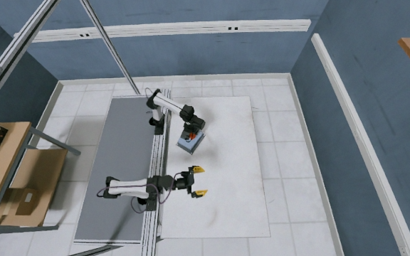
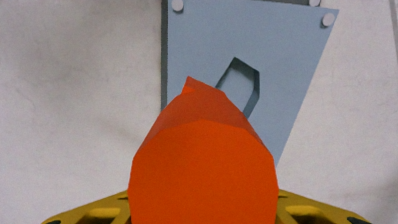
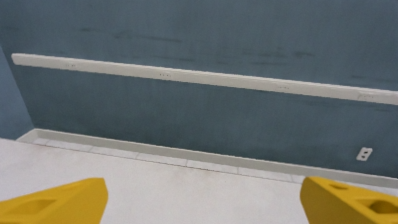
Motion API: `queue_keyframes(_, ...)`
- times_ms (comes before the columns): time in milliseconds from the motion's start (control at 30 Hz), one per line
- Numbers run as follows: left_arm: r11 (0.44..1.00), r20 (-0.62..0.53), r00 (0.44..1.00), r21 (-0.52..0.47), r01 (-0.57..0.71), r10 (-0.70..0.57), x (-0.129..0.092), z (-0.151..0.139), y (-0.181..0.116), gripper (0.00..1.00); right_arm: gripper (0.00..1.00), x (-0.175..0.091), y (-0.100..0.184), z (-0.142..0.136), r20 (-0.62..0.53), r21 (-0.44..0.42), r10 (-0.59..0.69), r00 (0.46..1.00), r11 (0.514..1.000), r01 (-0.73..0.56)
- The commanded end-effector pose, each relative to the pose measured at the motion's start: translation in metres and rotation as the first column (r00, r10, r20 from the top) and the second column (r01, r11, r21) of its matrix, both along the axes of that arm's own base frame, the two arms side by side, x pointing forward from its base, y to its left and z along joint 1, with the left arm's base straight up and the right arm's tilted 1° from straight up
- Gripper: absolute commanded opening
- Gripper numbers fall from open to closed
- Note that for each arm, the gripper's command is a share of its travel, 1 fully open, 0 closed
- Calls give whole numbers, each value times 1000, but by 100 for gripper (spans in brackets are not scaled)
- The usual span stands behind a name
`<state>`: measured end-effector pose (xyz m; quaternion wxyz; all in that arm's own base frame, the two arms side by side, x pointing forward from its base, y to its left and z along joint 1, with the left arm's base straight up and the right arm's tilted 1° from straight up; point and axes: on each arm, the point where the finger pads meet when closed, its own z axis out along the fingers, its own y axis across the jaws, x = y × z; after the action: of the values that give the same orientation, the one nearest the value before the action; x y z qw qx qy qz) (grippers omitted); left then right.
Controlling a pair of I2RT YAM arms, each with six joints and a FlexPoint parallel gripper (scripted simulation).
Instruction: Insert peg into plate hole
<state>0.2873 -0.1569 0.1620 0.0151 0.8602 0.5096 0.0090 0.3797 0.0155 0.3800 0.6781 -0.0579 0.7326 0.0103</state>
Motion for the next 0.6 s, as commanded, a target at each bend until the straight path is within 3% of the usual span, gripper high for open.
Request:
queue_keyframes(0,1000,-19,1000,-15,13,-14,-6,26,2,34,100,-5,5,-9,-39,-28,29,999,999,-30)
queue_keyframes(267,977,-8,992,-174,120,-123,-9,21,4,34,100,-31,46,-26,-127,-7,137,983,990,-139)
queue_keyframes(400,969,-38,990,-213,125,-136,-13,10,15,34,100,-68,88,-37,-195,13,259,946,965,-262)
queue_keyframes(467,969,-38,990,-213,125,-136,-13,10,15,34,100,-68,88,-37,-195,13,259,946,965,-262)
queue_keyframes(567,967,-55,989,-226,119,-134,-15,4,21,34,100,-107,120,-44,-238,23,378,895,923,-384)
